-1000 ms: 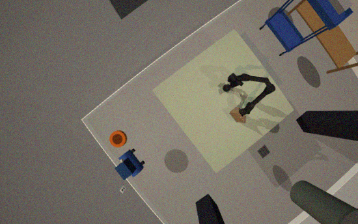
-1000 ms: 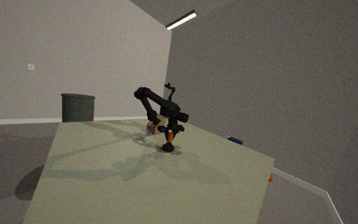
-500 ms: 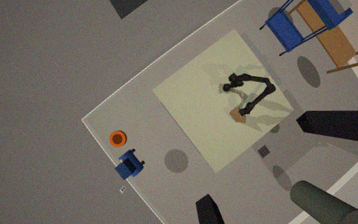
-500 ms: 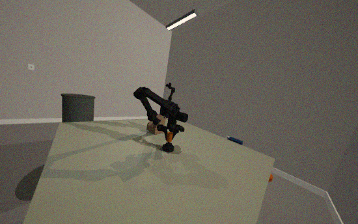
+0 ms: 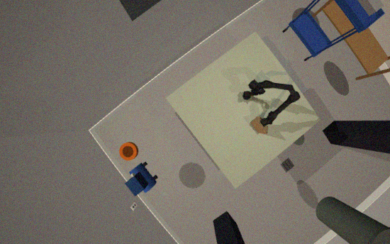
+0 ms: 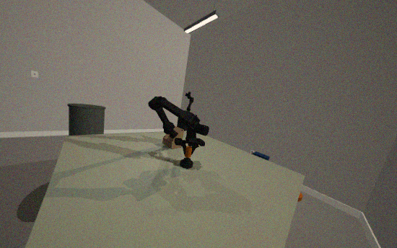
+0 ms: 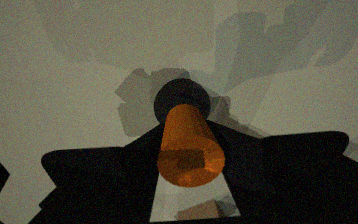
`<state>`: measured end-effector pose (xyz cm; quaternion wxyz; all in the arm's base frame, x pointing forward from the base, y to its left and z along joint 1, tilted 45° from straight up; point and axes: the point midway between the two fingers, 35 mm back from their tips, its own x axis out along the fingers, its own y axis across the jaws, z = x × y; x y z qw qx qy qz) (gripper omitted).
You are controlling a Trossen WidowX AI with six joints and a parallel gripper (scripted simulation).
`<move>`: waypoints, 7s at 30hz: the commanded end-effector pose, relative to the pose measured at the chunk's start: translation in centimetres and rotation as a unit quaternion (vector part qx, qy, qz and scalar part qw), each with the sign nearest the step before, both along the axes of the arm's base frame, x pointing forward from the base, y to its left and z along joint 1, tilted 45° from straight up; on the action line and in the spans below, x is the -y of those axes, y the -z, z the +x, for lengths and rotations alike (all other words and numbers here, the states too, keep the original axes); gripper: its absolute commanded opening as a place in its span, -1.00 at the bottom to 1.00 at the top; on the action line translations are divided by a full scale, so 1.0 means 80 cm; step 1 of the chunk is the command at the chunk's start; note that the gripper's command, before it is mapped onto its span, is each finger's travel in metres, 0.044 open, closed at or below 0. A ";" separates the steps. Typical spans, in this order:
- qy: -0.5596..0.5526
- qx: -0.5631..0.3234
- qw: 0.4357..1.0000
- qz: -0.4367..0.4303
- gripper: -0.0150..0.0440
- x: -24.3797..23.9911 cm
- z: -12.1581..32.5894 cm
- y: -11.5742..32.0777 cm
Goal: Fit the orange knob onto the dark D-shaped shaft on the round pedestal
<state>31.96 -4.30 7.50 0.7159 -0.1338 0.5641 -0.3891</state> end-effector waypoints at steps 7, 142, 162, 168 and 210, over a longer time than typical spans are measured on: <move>0.001 0.003 1.000 0.000 -0.49 0.001 0.000 0.001; 0.287 0.291 0.912 0.025 -0.49 0.001 0.002 0.002; 0.352 0.357 0.865 0.031 -0.49 0.000 0.002 -0.001; 0.352 0.357 0.865 0.031 -0.49 0.000 0.002 0.001; 0.414 0.419 0.807 0.036 -0.49 0.001 0.002 0.002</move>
